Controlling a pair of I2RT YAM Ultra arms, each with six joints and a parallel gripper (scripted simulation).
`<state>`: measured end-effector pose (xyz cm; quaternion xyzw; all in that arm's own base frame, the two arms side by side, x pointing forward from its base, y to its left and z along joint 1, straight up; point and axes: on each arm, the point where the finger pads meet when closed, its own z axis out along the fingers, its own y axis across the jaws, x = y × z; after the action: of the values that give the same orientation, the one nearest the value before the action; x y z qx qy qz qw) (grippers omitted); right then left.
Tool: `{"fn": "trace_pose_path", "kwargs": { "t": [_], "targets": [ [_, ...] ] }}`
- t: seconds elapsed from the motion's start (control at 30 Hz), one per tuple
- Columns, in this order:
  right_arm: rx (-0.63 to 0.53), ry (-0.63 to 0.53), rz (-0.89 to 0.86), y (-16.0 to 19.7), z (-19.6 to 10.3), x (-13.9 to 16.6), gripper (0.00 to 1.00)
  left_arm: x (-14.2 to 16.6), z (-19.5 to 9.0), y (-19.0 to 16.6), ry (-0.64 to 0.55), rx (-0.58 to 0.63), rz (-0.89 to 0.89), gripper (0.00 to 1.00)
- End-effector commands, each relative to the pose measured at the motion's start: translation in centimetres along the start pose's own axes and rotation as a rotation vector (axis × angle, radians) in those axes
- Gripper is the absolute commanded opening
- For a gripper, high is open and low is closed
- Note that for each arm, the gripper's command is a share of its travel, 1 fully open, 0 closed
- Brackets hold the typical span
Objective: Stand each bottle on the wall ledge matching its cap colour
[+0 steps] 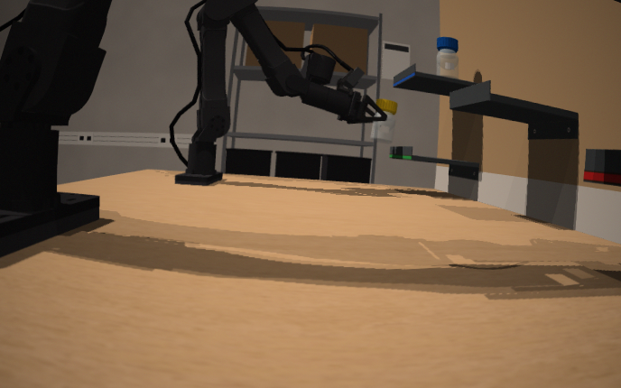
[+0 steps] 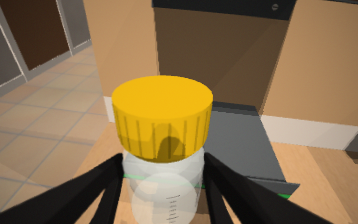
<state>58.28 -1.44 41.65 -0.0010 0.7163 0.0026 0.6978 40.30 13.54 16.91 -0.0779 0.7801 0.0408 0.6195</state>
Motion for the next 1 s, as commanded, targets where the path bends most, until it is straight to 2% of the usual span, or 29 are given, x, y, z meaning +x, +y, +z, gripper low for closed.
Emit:
{"fn": "trace_pose_path", "kwargs": {
  "t": [0.0, 0.07, 0.23, 0.5, 0.63, 0.77, 0.97],
  "targets": [
    [-0.002, -0.142, -0.012, -0.1, -2.5, -6.0, 0.50, -2.6, -1.3, 0.0, -0.078, 0.007, 0.025, 0.49],
    [0.000, -0.152, -0.013, -0.1, -2.8, -6.3, 0.50, -3.5, -1.7, -0.1, -0.111, 0.010, 0.035, 0.49],
    [0.000, -0.154, -0.013, -0.2, -4.5, -6.1, 0.50, -2.6, -2.6, -0.1, -0.089, 0.009, 0.027, 0.49],
    [-0.001, -0.158, -0.014, -0.1, -8.2, -5.9, 0.50, -2.8, -3.8, -0.2, -0.105, 0.012, 0.032, 0.49],
    [-0.001, -0.159, -0.014, -0.1, -9.2, -5.8, 0.50, -3.9, -4.1, -0.2, -0.139, 0.014, 0.043, 0.49],
    [-0.001, -0.148, -0.014, -0.1, -11.1, -5.4, 0.50, -2.9, -4.3, -0.2, -0.112, 0.013, 0.034, 0.49],
    [-0.001, -0.149, -0.015, -0.1, -13.5, -5.3, 0.50, -3.8, -4.6, -0.2, -0.142, 0.014, 0.044, 0.49]
  ]
}}
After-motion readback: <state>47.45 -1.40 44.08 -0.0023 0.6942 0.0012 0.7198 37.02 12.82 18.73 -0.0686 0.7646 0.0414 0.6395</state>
